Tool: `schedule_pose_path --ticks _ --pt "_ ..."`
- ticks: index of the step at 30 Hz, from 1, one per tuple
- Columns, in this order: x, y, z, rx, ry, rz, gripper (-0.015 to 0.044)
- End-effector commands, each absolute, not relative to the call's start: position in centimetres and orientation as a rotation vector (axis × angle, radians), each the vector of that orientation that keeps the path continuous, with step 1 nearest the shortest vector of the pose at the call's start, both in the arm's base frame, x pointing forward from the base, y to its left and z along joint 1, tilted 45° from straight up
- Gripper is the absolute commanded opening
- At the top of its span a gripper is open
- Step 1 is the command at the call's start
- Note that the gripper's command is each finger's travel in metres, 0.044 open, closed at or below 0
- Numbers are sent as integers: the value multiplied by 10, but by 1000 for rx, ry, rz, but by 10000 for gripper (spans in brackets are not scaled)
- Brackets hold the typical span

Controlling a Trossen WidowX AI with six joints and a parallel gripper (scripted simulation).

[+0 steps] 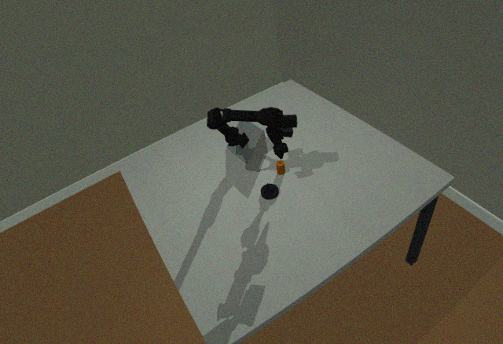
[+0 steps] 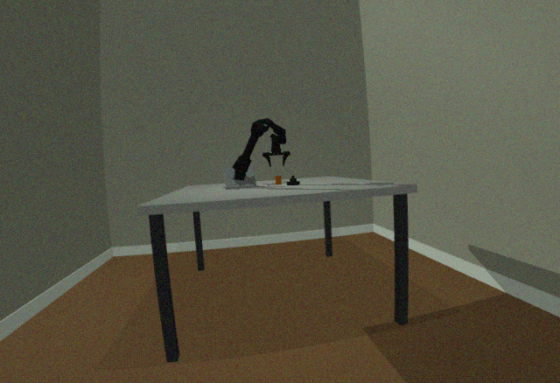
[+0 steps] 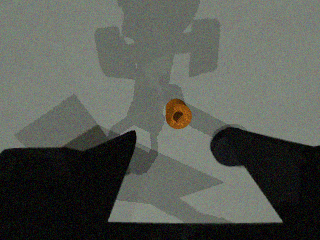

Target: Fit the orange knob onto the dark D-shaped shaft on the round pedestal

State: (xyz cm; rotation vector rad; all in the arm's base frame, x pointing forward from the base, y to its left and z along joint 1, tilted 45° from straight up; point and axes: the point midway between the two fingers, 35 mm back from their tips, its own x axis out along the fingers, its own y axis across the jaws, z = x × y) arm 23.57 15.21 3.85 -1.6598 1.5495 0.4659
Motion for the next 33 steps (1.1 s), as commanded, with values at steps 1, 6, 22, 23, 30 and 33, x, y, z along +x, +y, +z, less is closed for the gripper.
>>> schedule_pose_path --ticks 1,6,22,23,30,33 --pt "238 150 41 -1675 1555 429 440" --pt "238 150 41 -1625 1552 374 440" --pt "238 150 41 -644 1312 -516 440" --pt "238 150 41 -644 1312 -516 440" --pt "238 150 41 -644 1312 -516 440" --pt "239 149 39 -644 1312 -516 440"
